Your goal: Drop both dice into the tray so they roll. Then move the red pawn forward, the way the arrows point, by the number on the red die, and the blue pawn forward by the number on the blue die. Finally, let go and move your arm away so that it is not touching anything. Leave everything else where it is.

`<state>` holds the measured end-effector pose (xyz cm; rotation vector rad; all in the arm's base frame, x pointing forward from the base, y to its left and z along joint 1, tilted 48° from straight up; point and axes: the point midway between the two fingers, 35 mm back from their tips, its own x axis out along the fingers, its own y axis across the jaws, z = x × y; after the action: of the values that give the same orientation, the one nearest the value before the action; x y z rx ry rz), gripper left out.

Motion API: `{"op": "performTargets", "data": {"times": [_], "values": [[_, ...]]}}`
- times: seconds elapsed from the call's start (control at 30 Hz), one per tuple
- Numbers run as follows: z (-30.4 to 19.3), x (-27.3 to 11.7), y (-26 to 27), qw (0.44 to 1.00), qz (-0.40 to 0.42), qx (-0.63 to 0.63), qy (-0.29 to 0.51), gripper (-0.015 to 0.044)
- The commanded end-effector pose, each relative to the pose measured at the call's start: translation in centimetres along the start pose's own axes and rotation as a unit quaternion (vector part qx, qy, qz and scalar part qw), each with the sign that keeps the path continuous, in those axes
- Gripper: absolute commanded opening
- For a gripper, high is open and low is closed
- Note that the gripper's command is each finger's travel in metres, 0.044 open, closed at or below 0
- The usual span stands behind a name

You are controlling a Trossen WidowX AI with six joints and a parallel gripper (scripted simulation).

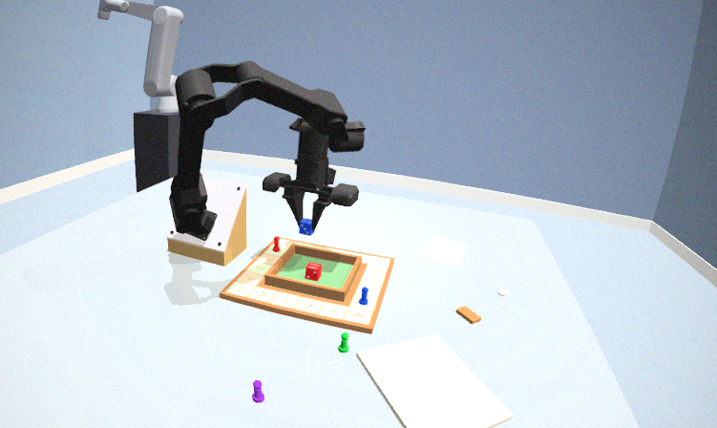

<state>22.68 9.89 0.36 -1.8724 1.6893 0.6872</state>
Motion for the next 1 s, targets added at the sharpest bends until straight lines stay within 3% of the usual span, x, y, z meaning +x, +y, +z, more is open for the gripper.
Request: {"op": "performTargets", "data": {"times": [0.0,0.2,0.6,0.97], "values": [[-0.7,0.1,-0.1,0.999,-0.004,-0.032,0.001,0.0],[-0.7,0.4,0.1,0.999,0.008,-0.032,-0.021,0.0],[-0.5,1.4,0.9,0.976,0.061,-0.03,-0.209,0.0],[-0.5,1.7,1.0,0.925,0.029,-0.031,-0.377,0.0]]}}
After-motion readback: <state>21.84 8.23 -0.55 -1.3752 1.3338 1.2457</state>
